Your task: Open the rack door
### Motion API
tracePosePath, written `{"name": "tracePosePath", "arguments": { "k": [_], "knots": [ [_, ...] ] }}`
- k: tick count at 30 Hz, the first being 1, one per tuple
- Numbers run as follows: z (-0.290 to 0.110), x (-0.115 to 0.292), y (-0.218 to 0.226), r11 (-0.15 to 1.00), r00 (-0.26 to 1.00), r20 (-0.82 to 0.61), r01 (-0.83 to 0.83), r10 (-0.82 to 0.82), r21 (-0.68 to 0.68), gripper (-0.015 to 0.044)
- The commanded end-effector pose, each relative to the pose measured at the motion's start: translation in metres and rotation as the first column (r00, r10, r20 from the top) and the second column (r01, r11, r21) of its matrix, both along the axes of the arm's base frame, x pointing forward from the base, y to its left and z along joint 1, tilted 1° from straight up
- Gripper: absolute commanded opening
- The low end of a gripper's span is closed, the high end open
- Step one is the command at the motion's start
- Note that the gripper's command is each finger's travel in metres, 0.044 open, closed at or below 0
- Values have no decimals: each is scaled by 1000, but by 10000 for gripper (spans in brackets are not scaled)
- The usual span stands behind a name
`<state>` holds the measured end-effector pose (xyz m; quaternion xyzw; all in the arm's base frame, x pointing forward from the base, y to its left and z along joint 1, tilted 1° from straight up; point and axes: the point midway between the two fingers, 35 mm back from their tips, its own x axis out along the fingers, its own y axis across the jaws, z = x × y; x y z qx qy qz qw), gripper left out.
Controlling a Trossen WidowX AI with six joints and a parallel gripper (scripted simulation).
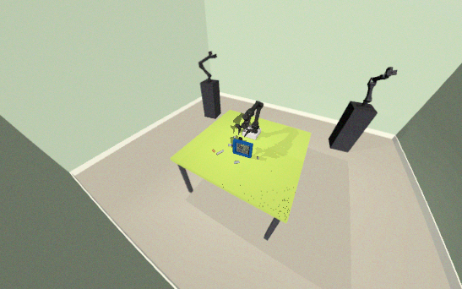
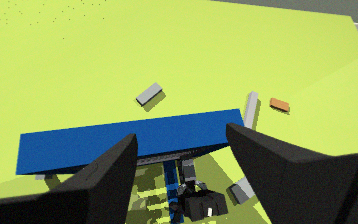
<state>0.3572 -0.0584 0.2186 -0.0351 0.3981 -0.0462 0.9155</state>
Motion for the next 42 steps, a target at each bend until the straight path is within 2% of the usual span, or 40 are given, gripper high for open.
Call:
{"name": "tracePosePath", "arguments": {
  "k": [1, 13, 26, 42],
  "knots": [
    [-7, 0, -5, 1000, 996, -87, 0, 1, 7, 296],
    [-28, -14, -19, 999, 925, -380, 10, 8, 45, 296],
    [-40, -38, -30, 993, 760, -649, 28, 50, 110, 296],
    [-59, -37, -31, 993, 749, -660, 30, 54, 115, 296]
  ]
}}
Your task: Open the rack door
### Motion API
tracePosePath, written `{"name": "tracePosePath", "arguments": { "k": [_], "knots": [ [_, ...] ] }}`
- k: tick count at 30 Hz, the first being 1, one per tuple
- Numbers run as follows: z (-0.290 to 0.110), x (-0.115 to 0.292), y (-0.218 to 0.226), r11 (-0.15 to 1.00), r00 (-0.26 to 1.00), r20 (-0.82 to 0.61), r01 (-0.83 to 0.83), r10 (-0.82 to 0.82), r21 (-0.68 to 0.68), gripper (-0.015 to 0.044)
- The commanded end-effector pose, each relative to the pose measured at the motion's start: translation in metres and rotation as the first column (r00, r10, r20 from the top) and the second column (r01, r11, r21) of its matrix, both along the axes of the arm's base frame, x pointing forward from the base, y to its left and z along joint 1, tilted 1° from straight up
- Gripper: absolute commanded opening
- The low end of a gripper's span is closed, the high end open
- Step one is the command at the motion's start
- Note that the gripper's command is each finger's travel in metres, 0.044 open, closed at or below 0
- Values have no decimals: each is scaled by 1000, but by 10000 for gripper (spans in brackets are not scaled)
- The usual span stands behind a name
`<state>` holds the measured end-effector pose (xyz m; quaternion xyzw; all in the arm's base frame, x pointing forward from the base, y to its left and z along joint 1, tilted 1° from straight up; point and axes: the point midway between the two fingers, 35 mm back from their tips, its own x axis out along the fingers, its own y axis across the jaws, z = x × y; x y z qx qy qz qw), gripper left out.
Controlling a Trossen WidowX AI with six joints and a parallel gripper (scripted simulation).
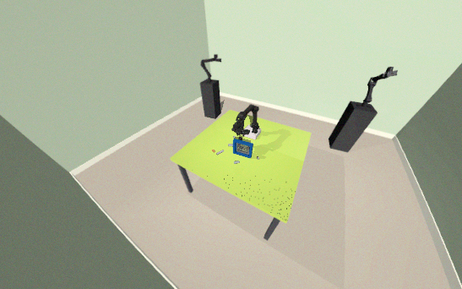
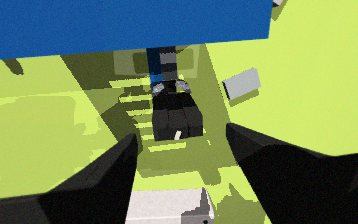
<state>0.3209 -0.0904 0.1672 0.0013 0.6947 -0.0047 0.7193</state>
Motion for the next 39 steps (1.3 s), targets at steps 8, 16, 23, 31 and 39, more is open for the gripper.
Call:
{"name": "tracePosePath", "arguments": {
  "k": [8, 16, 23, 31, 39],
  "knots": [
    [-21, 0, 1, 1000, 1000, -10, -3, 4, 6, 296],
    [-34, 0, 1, 1000, 1000, -10, -3, 4, 6, 296],
    [-45, 0, 1, 1000, 1000, -10, -3, 4, 6, 296],
    [-58, -1, 1, 1000, 1000, -10, -3, 4, 6, 296],
    [-59, -1, 1, 1000, 1000, -10, -3, 4, 6, 138]
  ]
}}
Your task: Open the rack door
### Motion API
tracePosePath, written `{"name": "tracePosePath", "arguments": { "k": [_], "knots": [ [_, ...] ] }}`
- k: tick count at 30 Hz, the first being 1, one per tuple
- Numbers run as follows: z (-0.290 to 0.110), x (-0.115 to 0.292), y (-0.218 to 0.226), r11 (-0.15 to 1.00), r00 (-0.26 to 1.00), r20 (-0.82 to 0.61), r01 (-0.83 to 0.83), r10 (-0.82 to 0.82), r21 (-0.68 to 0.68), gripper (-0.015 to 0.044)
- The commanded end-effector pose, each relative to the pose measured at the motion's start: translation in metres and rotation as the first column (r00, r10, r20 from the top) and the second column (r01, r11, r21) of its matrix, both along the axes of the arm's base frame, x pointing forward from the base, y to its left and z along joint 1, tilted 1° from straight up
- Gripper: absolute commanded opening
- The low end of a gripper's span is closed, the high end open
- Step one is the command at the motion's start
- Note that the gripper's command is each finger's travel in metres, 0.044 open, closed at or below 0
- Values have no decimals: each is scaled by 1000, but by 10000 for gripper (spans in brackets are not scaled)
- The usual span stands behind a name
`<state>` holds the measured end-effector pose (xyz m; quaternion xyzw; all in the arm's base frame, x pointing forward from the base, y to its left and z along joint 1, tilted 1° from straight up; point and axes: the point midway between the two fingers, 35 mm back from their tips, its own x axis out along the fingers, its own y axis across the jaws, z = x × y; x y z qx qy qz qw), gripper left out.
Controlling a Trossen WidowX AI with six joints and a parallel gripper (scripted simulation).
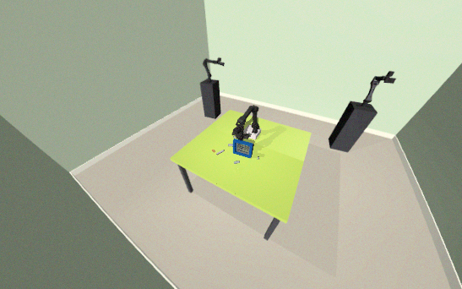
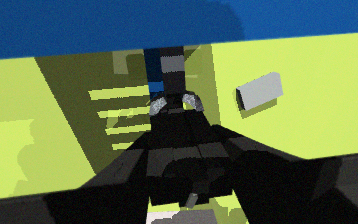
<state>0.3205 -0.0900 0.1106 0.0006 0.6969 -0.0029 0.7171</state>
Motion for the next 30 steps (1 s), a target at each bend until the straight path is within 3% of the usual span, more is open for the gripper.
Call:
{"name": "tracePosePath", "arguments": {
  "k": [1, 14, 18, 24, 30],
  "knots": [
    [-2, -1, 1, 1000, 1000, -4, 0, 0, 5, 112],
    [-2, -1, 1, 1000, 1000, -4, 0, 0, 5, 25],
    [-2, -1, 1, 1000, 1000, -4, 8, -8, 5, 24],
    [-2, -1, 1, 964, 964, -5, 267, -267, 11, 24],
    [-2, -1, 1, 844, 844, -9, 536, -536, 16, 24]
  ]
}}
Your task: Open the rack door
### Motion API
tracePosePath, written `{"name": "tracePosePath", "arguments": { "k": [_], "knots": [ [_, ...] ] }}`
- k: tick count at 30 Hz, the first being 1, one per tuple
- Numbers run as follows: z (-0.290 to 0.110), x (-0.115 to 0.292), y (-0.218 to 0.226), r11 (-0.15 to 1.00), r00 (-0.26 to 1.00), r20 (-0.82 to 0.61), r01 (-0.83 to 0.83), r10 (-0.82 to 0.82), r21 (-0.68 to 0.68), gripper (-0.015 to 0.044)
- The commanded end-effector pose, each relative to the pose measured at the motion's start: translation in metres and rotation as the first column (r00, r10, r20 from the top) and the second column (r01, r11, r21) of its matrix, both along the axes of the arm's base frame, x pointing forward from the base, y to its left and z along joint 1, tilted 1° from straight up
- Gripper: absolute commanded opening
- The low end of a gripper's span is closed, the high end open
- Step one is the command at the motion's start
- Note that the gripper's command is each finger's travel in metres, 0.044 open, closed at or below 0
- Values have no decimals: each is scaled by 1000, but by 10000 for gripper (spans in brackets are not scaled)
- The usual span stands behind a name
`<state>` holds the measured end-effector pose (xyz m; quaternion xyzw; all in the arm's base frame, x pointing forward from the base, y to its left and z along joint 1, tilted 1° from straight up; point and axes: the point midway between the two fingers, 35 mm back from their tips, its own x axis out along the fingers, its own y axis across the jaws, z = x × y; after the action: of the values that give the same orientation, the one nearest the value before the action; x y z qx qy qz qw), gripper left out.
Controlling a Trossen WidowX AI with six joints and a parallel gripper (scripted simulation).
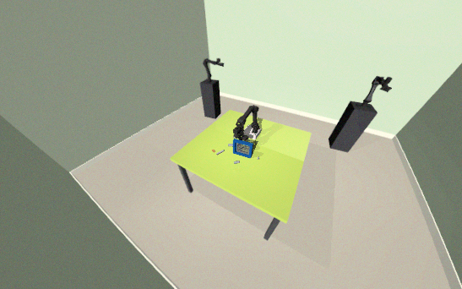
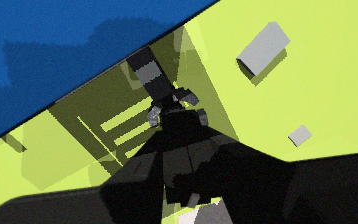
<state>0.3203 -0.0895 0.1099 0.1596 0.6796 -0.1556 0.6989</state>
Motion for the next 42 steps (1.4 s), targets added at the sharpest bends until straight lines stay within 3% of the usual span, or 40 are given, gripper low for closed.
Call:
{"name": "tracePosePath", "arguments": {
  "k": [1, 12, 20, 28, 36, 42],
  "knots": [
    [-2, -1, 0, 986, 986, -5, 169, -169, 5, 24],
    [-2, -1, 0, 757, 757, -11, 653, -653, 16, 24],
    [-2, -1, 0, 448, 448, -18, 894, -894, 22, 24],
    [-2, -1, 0, 103, 104, -27, 994, -994, 25, 24],
    [-2, -1, 0, 95, 96, -27, 995, -995, 25, 24],
    [-2, -1, 0, 95, 96, -27, 995, -995, 25, 181]
  ]
}}
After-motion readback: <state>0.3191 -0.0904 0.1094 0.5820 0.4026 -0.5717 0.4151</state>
